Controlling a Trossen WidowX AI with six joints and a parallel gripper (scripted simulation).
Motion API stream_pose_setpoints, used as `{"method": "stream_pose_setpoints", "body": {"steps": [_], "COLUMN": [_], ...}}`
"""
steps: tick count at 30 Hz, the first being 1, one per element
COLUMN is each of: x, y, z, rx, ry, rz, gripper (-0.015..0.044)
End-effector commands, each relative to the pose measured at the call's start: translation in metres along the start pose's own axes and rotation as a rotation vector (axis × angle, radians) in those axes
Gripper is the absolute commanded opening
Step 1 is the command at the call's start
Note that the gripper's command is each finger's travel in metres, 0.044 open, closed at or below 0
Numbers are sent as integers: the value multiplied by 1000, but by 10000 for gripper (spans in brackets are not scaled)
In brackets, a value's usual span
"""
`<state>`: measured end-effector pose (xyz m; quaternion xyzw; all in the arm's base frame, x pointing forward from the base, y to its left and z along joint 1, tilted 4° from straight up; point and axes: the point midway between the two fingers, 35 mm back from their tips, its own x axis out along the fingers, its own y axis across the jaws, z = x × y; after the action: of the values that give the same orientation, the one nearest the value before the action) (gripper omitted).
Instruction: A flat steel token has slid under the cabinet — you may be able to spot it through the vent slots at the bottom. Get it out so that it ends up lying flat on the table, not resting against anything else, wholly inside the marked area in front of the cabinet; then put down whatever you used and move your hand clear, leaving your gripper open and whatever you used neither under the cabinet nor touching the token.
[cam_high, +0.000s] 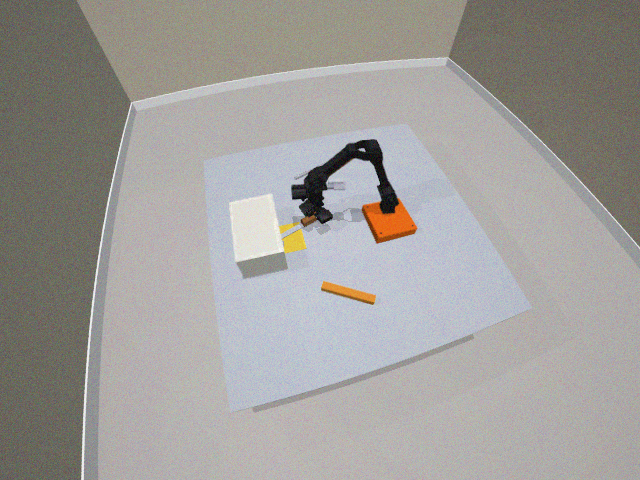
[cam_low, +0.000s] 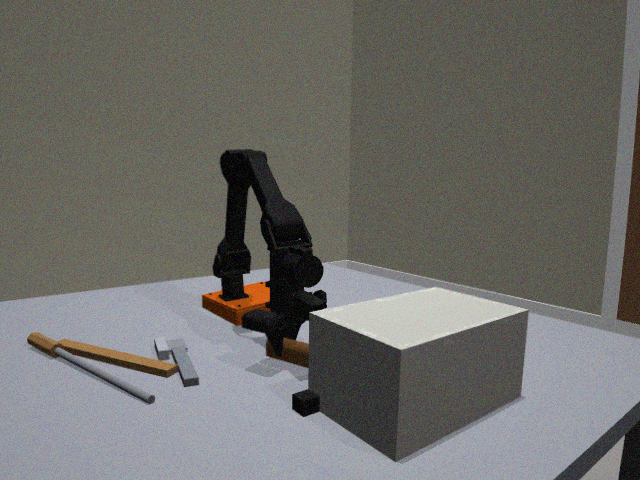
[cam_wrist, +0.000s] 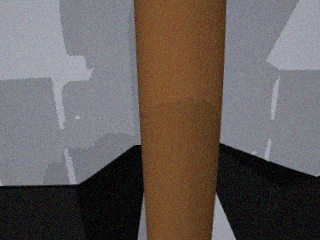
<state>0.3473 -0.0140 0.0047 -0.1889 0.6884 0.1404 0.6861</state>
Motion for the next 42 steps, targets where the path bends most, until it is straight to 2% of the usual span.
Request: {"method": "stream_pose_setpoints", "body": {"steps": [1, 42], "x": [1, 1], "y": [0, -2], "z": [-7, -59], "rx": [-2, -2], "ry": [2, 7], "rz": [1, 1], "gripper": [0, 0]}}
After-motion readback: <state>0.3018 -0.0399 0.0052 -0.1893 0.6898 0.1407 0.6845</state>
